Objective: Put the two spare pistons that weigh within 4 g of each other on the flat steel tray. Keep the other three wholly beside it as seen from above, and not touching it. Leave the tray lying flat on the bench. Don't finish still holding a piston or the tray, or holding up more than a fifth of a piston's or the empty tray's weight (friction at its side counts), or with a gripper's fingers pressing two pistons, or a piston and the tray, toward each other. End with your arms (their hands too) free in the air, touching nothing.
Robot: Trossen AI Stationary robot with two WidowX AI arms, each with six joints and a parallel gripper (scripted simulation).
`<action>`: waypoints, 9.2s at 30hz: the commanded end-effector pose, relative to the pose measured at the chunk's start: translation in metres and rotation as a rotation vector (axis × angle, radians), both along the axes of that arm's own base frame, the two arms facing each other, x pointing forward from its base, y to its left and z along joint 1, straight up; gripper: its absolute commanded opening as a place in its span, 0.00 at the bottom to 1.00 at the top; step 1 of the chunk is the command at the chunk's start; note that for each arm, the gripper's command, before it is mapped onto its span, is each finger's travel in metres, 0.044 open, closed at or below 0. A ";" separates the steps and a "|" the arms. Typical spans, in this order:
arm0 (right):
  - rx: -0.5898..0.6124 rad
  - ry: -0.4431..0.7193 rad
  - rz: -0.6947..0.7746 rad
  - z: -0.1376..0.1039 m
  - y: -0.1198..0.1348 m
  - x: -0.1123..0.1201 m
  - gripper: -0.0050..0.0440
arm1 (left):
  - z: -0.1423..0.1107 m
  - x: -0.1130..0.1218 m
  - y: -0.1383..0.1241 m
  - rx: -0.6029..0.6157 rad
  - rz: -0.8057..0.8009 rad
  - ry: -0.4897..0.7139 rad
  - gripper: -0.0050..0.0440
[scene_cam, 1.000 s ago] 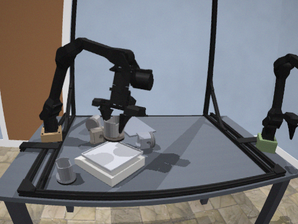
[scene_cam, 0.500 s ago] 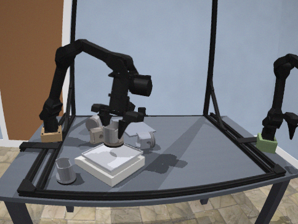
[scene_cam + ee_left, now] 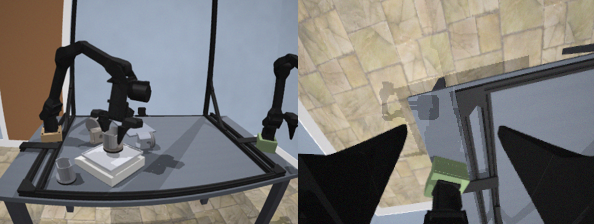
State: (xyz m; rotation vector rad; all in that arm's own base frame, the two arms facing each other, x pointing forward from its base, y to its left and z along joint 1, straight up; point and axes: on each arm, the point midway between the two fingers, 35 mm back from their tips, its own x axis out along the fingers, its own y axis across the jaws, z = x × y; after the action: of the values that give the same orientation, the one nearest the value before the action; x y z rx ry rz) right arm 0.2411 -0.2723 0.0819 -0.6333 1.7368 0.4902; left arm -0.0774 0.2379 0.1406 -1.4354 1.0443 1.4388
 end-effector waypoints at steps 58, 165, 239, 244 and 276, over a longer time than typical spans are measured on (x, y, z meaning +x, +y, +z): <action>-0.001 0.008 0.004 0.022 0.004 0.004 0.87 | 0.000 0.000 0.000 -0.001 -0.001 -0.002 1.00; -0.019 -0.280 -1.566 0.063 0.049 -0.053 0.87 | 0.000 0.000 0.000 -0.001 -0.001 -0.002 1.00; -0.108 -0.689 -1.650 0.016 0.098 -0.083 0.87 | 0.000 0.000 0.000 -0.001 -0.001 -0.002 1.00; -0.108 -0.690 -1.650 0.016 0.098 -0.083 0.87 | 0.000 0.000 0.000 -0.001 -0.001 -0.002 1.00; -0.013 -0.273 -1.494 0.059 0.037 -0.034 0.87 | 0.000 0.000 0.000 -0.001 -0.001 -0.002 1.00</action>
State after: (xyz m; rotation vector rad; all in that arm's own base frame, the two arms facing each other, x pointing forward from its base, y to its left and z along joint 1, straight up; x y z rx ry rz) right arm 0.1955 -0.2287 0.1429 0.6408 1.4558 -0.6601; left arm -0.0774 0.2379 0.1406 -1.4354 1.0443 1.4387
